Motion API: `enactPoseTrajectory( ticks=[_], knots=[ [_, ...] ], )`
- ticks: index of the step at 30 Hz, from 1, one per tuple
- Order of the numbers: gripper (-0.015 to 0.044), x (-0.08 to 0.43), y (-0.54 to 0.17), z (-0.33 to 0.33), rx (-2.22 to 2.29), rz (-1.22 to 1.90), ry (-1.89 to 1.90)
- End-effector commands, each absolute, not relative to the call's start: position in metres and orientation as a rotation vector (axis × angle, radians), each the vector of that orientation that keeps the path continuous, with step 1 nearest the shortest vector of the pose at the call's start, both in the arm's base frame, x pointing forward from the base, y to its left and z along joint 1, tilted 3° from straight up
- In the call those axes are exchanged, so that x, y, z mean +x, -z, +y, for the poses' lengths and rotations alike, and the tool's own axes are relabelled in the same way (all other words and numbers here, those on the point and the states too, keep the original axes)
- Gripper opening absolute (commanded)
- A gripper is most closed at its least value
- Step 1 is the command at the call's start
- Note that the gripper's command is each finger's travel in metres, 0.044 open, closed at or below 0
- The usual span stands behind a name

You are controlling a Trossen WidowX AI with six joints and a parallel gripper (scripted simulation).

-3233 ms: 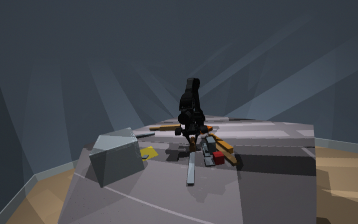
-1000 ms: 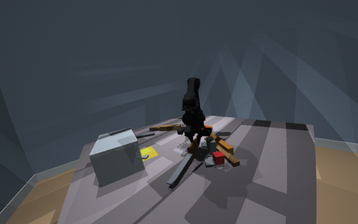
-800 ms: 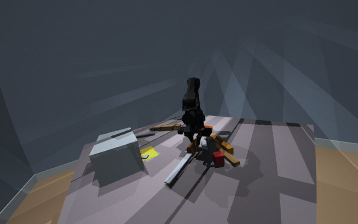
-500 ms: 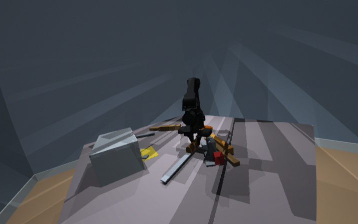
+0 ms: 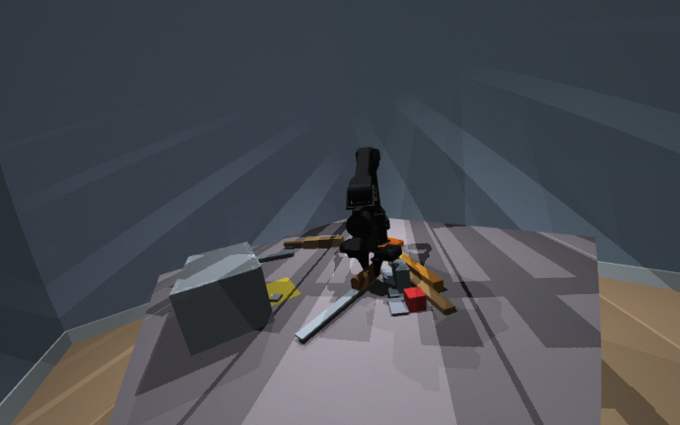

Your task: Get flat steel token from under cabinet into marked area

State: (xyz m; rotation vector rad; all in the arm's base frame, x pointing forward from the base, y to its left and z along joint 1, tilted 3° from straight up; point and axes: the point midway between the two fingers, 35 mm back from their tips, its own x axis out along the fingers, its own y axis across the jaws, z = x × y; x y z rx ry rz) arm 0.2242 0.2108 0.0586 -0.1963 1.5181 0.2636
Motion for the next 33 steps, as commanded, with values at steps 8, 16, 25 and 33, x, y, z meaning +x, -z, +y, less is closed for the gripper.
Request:
enactPoseTrajectory(
  ticks=[8,16,25,33],
  knots=[
    [0.0000,0.2266,-0.0610,0.2127,-0.119,1.514,-0.197],
    [0.0000,0.2265,-0.0610,0.2128,-0.068,1.519,-0.149],
    [0.0000,0.2264,-0.0610,0.2129,-0.012,1.523,-0.095],
    [0.0000,0.2264,-0.0610,0.2130,0.039,1.525,-0.047]
  ],
)
